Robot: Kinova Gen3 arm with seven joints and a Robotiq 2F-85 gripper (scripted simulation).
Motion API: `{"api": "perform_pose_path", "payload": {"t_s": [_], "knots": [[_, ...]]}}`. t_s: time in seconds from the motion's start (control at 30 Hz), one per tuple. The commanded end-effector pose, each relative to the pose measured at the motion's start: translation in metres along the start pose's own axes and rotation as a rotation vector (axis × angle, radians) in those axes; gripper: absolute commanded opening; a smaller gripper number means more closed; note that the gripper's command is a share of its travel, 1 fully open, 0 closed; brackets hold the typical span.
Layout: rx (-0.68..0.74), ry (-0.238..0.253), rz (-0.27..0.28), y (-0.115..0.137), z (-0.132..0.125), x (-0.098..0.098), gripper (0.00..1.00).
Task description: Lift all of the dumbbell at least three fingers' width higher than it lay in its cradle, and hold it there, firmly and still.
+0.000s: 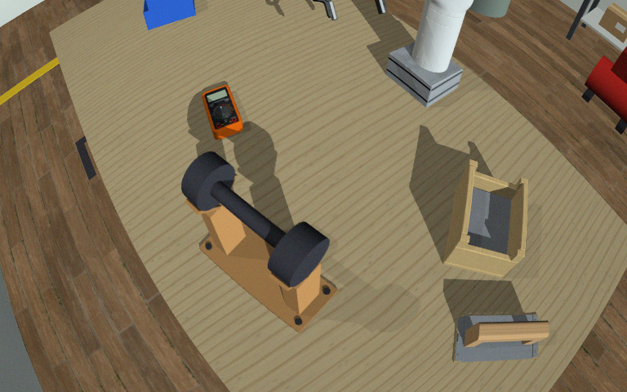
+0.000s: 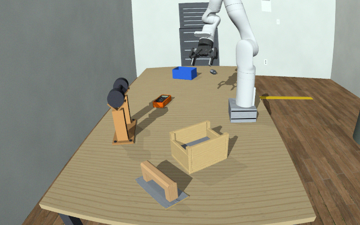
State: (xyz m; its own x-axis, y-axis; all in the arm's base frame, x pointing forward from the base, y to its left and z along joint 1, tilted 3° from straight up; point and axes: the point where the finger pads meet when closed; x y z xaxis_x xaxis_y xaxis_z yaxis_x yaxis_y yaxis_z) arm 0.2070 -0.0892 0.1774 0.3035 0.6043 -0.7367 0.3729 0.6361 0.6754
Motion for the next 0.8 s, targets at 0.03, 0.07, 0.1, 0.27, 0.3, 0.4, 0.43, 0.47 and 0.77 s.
{"api": "perform_pose_path", "payload": {"t_s": [0.03, 0.07, 0.1, 0.27, 0.3, 0.4, 0.43, 0.47, 0.77], "knots": [[-0.001, -0.001, 0.0, 0.0001, 0.0002, -0.0002, 1.0], [-0.001, -0.001, 0.0, 0.0001, 0.0002, -0.0002, 1.0], [-0.001, -0.001, 0.0, 0.0001, 0.0002, -0.0002, 1.0], [-0.001, -0.001, 0.0, 0.0001, 0.0002, -0.0002, 1.0], [-0.001, -0.001, 0.0, 0.0001, 0.0002, -0.0002, 1.0], [-0.001, -0.001, 0.0, 0.0001, 0.0002, -0.0002, 1.0], [-0.001, -0.001, 0.0, 0.0001, 0.0002, -0.0002, 1.0], [-0.001, -0.001, 0.0, 0.0001, 0.0002, -0.0002, 1.0], [-0.005, 0.002, -0.006, 0.0014, 0.0022, 0.0009, 1.0]]}}
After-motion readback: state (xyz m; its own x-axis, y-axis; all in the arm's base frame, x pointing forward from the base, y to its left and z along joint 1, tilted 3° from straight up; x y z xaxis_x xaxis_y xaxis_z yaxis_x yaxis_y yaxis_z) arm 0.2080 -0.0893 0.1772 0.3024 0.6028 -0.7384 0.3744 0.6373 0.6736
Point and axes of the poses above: the point where the finger pads meet when closed, its own x axis out along the fingers, its own z axis across the jaws, y = z × x, and after that the axes turned 8 degrees about -x, right-handed
